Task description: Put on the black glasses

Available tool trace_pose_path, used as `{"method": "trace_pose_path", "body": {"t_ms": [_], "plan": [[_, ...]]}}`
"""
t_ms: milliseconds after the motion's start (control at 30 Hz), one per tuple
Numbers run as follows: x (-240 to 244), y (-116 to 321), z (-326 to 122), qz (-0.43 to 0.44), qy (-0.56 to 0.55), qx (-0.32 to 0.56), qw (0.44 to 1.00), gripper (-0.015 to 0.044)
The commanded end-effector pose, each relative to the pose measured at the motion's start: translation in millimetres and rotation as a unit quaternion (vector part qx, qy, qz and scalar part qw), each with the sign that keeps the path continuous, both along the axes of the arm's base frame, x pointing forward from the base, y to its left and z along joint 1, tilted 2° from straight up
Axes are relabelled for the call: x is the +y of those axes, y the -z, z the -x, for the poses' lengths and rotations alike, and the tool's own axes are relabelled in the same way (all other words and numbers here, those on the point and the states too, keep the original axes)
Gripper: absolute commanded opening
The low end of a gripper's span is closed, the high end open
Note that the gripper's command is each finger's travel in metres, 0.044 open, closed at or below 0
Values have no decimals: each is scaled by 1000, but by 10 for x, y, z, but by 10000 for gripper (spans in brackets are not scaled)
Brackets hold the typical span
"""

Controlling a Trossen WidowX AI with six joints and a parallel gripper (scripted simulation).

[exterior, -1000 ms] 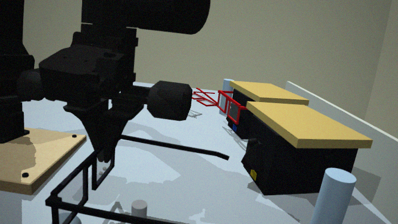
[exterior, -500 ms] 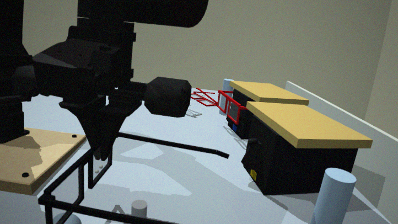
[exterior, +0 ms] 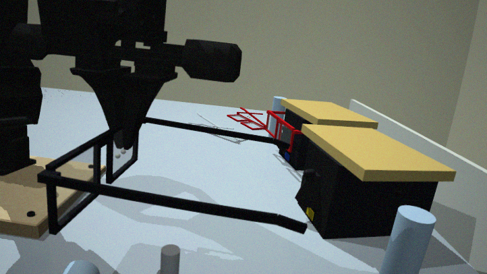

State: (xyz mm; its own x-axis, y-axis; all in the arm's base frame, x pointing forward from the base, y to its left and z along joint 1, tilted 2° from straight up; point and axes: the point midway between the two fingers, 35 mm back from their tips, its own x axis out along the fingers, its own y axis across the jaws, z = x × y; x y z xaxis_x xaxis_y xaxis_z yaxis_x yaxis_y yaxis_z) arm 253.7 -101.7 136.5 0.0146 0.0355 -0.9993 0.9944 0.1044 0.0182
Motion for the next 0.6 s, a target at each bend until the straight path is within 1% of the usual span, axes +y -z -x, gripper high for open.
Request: {"method": "trace_pose_path", "body": {"t_ms": [0,567], "plan": [[0,-69,6,3,-2,-3,1000,0],[543,-181,-15,62,8,-4,998,0]]}}
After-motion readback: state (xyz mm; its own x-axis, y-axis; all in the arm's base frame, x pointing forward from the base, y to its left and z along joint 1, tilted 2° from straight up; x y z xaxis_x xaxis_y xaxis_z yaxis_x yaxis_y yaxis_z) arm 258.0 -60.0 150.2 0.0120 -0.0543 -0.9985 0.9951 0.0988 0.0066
